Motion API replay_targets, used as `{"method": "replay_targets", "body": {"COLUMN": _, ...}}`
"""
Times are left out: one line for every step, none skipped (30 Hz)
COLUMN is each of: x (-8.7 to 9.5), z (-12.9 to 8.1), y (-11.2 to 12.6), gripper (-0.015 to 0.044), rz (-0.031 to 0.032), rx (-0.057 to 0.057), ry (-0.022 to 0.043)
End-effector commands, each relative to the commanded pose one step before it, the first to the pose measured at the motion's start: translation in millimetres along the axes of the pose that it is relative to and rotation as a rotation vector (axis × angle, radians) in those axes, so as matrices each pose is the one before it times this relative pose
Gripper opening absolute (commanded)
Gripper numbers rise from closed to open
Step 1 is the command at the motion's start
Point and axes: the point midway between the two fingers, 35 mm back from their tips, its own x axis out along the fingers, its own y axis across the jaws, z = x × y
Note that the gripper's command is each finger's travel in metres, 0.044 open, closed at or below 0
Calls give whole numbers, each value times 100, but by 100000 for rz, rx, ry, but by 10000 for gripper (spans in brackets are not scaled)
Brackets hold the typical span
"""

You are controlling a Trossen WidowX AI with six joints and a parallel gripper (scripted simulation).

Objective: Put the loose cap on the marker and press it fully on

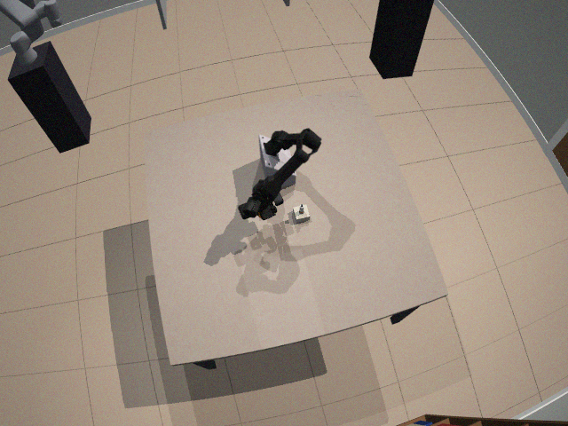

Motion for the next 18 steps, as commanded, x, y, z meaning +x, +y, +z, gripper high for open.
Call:
{"method": "replay_targets", "body": {"x": -610, "z": 715, "y": 1061, "gripper": 0, "rz": -150, "rx": 397, "ry": -639}}
{"method": "replay_targets", "body": {"x": -126, "z": 170, "y": 294, "gripper": 0, "rz": -41, "rx": 20, "ry": 2}}
{"method": "replay_targets", "body": {"x": -124, "z": 167, "y": 297, "gripper": 0, "rz": -38, "rx": 19, "ry": 1}}
{"method": "replay_targets", "body": {"x": -123, "z": 163, "y": 300, "gripper": 0, "rz": -34, "rx": 18, "ry": 0}}
{"method": "replay_targets", "body": {"x": -122, "z": 160, "y": 303, "gripper": 0, "rz": -31, "rx": 17, "ry": -1}}
{"method": "replay_targets", "body": {"x": -120, "z": 156, "y": 305, "gripper": 0, "rz": -28, "rx": 17, "ry": -1}}
{"method": "replay_targets", "body": {"x": -119, "z": 152, "y": 308, "gripper": 0, "rz": -25, "rx": 16, "ry": -2}}
{"method": "replay_targets", "body": {"x": -118, "z": 148, "y": 310, "gripper": 0, "rz": -21, "rx": 15, "ry": -3}}
{"method": "replay_targets", "body": {"x": -116, "z": 144, "y": 312, "gripper": 0, "rz": -18, "rx": 14, "ry": -3}}
{"method": "replay_targets", "body": {"x": -115, "z": 141, "y": 314, "gripper": 0, "rz": -15, "rx": 14, "ry": -4}}
{"method": "replay_targets", "body": {"x": -114, "z": 137, "y": 317, "gripper": 0, "rz": -11, "rx": 13, "ry": -4}}
{"method": "replay_targets", "body": {"x": -112, "z": 133, "y": 319, "gripper": 0, "rz": -8, "rx": 12, "ry": -5}}
{"method": "replay_targets", "body": {"x": -111, "z": 129, "y": 321, "gripper": 0, "rz": -5, "rx": 12, "ry": -5}}
{"method": "replay_targets", "body": {"x": -110, "z": 125, "y": 323, "gripper": 0, "rz": -2, "rx": 11, "ry": -5}}
{"method": "replay_targets", "body": {"x": -108, "z": 121, "y": 325, "gripper": 0, "rz": 2, "rx": 10, "ry": -6}}
{"method": "replay_targets", "body": {"x": -107, "z": 117, "y": 327, "gripper": 0, "rz": 5, "rx": 10, "ry": -6}}
{"method": "replay_targets", "body": {"x": -106, "z": 113, "y": 329, "gripper": 0, "rz": 8, "rx": 9, "ry": -6}}
{"method": "replay_targets", "body": {"x": -105, "z": 109, "y": 331, "gripper": 0, "rz": 12, "rx": 9, "ry": -7}}
